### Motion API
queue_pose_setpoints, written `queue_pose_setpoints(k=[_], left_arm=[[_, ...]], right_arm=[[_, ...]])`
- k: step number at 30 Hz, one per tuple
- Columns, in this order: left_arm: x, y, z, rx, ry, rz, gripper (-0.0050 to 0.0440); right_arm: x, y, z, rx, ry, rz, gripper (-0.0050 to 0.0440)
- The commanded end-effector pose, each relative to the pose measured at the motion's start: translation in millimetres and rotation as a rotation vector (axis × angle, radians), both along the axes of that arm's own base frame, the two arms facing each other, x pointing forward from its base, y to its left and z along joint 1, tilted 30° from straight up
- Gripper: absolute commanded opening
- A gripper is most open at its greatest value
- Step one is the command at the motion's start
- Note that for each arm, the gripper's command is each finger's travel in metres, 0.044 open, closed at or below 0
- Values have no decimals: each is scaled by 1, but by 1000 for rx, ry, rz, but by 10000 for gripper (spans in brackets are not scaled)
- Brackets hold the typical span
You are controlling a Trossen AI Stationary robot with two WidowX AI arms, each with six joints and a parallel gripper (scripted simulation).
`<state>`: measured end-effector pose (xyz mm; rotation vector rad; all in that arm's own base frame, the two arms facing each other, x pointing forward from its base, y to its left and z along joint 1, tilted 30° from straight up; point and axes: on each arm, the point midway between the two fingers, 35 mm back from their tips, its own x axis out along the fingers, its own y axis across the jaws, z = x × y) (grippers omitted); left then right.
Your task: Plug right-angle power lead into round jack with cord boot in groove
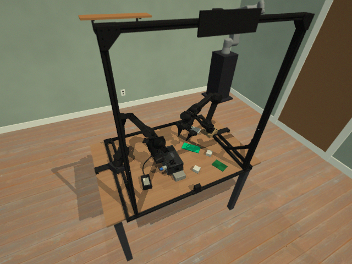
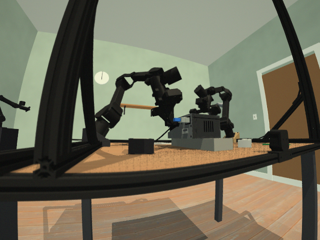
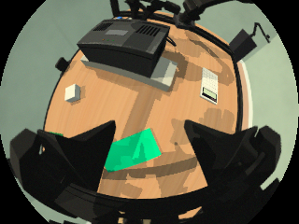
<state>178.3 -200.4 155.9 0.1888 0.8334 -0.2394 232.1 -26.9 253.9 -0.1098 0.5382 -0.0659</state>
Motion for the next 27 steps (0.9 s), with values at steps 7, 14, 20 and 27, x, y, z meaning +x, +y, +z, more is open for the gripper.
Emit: queue_pose_setpoints(k=[7, 14, 20, 27], left_arm=[[3, -2, 2, -4, 3, -5, 0], [2, 0, 1, 1, 2, -2, 120], [2, 0, 1, 1, 2, -2, 264], [2, 0, 1, 1, 2, -2, 384]], right_arm=[[0, 0, 0, -3, 2, 1, 400], [0, 0, 0, -3, 2, 1, 400], [0, 0, 0, -3, 2, 1, 400], [0, 0, 0, -3, 2, 1, 400]])
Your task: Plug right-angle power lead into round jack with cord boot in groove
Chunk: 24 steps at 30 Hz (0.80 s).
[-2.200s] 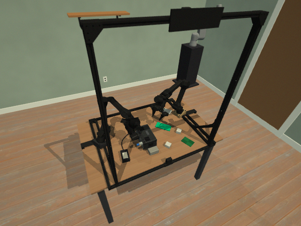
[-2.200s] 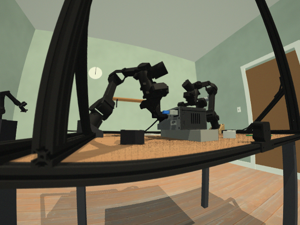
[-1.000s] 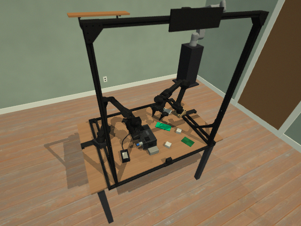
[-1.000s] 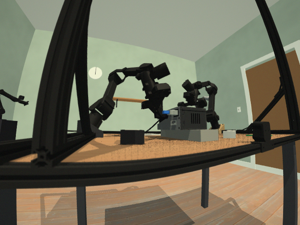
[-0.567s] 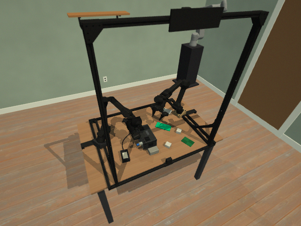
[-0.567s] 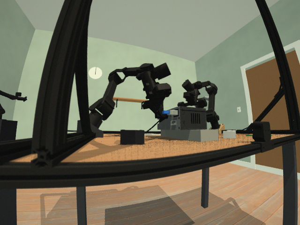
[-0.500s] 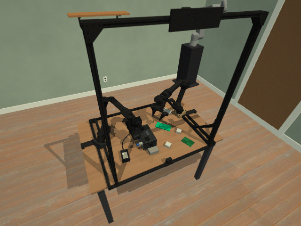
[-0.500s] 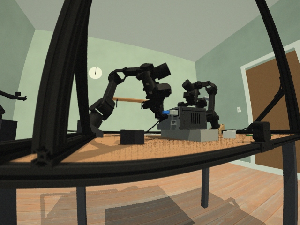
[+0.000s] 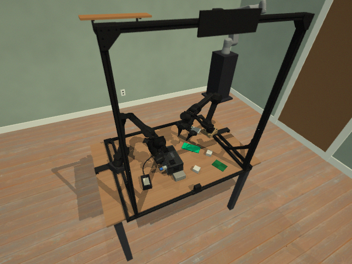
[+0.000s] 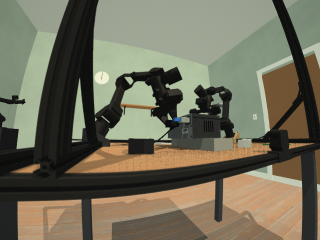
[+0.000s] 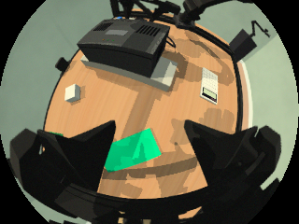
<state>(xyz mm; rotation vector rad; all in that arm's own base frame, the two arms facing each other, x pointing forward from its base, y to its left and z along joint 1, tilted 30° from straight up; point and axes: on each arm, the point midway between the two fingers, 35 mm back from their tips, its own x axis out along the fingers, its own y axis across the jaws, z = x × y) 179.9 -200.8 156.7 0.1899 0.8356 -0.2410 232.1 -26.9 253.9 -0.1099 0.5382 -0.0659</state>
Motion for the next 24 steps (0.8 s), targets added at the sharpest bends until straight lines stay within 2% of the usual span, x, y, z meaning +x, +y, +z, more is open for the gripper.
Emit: queue_pose_setpoints(k=[1, 7, 24], left_arm=[[0, 0, 0, 0, 0, 0, 400], [-1, 0, 1, -1, -17, -3, 400], [-28, 3, 33, -89, -381, -38, 400]], right_arm=[[0, 0, 0, -3, 2, 1, 400], [0, 0, 0, -3, 2, 1, 400], [0, 0, 0, -3, 2, 1, 400]])
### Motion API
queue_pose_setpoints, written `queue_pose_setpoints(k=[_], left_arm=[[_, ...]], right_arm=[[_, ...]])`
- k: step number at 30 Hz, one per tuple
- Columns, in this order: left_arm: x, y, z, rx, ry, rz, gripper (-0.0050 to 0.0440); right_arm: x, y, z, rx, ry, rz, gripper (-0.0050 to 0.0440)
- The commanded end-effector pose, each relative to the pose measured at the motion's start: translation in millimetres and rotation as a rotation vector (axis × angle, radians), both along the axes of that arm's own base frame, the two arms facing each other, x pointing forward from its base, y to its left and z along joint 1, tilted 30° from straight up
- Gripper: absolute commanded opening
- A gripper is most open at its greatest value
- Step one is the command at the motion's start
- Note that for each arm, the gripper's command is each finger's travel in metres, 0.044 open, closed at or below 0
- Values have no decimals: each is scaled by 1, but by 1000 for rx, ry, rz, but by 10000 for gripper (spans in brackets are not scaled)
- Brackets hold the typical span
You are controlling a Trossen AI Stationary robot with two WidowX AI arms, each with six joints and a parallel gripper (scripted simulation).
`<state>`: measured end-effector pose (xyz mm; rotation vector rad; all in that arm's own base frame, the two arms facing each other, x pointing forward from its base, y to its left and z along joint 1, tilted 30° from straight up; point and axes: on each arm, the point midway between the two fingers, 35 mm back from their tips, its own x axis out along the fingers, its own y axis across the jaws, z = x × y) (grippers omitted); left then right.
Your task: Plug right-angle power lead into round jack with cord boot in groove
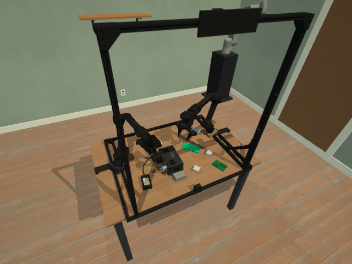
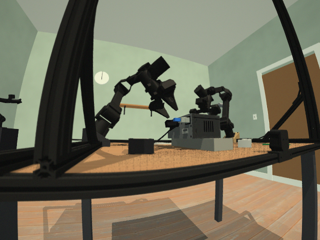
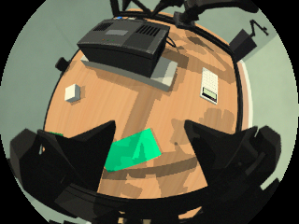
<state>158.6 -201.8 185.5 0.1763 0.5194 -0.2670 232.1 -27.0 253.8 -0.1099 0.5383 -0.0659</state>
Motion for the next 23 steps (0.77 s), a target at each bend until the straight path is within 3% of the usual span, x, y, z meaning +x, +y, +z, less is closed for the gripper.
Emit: queue_pose_setpoints(k=[1, 6, 23], left_arm=[[-8, 5, 6, -35, -97, -3, 400], [-17, 9, 16, -84, -189, -6, 400], [-17, 9, 16, -86, -192, -6, 400]], right_arm=[[0, 0, 0, -3, 2, 1, 400], [0, 0, 0, -3, 2, 1, 400], [0, 0, 0, -3, 2, 1, 400]])
